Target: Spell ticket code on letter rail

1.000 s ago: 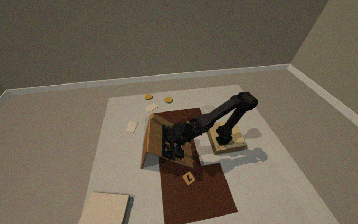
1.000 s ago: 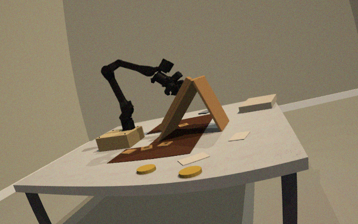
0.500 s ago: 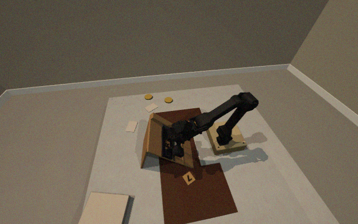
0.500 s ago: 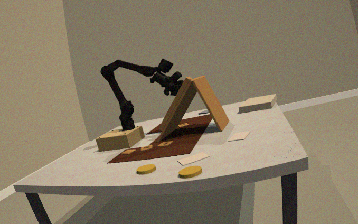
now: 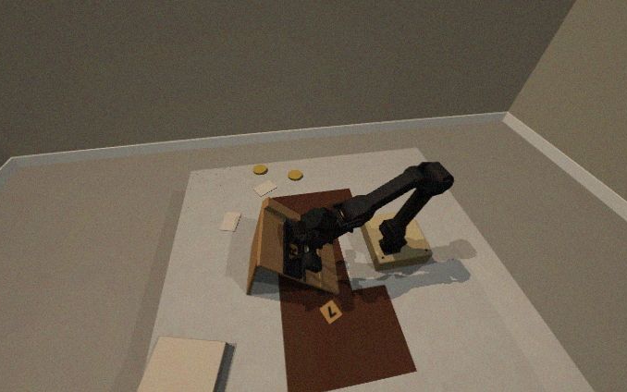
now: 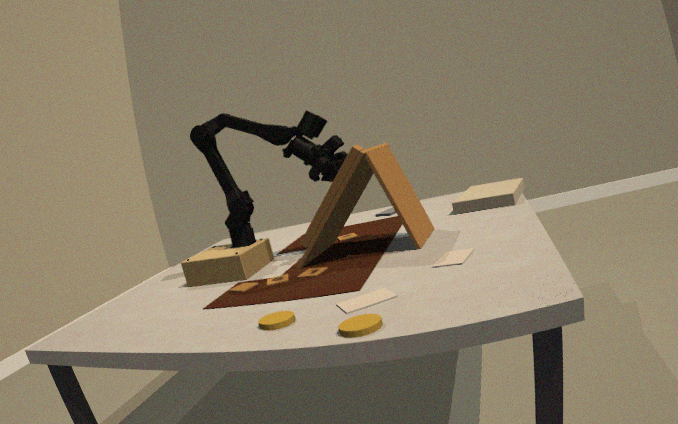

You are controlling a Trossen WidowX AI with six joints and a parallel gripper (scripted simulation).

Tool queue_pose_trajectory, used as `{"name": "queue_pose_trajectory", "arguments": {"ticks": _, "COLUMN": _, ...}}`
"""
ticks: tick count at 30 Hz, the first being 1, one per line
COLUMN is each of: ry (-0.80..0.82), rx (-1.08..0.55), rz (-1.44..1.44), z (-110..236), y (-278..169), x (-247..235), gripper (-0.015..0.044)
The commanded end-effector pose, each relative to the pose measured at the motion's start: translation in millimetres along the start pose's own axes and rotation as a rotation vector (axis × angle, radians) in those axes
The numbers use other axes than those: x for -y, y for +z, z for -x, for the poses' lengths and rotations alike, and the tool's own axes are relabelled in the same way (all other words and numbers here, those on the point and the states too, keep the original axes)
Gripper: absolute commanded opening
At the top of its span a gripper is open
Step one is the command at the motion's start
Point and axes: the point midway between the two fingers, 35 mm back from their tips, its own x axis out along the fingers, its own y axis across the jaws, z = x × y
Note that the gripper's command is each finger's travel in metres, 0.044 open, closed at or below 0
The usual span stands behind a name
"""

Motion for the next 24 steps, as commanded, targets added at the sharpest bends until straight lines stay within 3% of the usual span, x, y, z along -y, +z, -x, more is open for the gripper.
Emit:
{"name": "queue_pose_trajectory", "arguments": {"ticks": 1, "ry": 0.006, "rx": -0.002, "rz": 0.004, "z": -0.2, "y": -1.1, "x": 1.6, "gripper": 0.0}}
{"name": "queue_pose_trajectory", "arguments": {"ticks": 24, "ry": 0.005, "rx": -0.002, "rz": 0.005, "z": -0.4, "y": -1.5, "x": 14.5, "gripper": 0.0}}
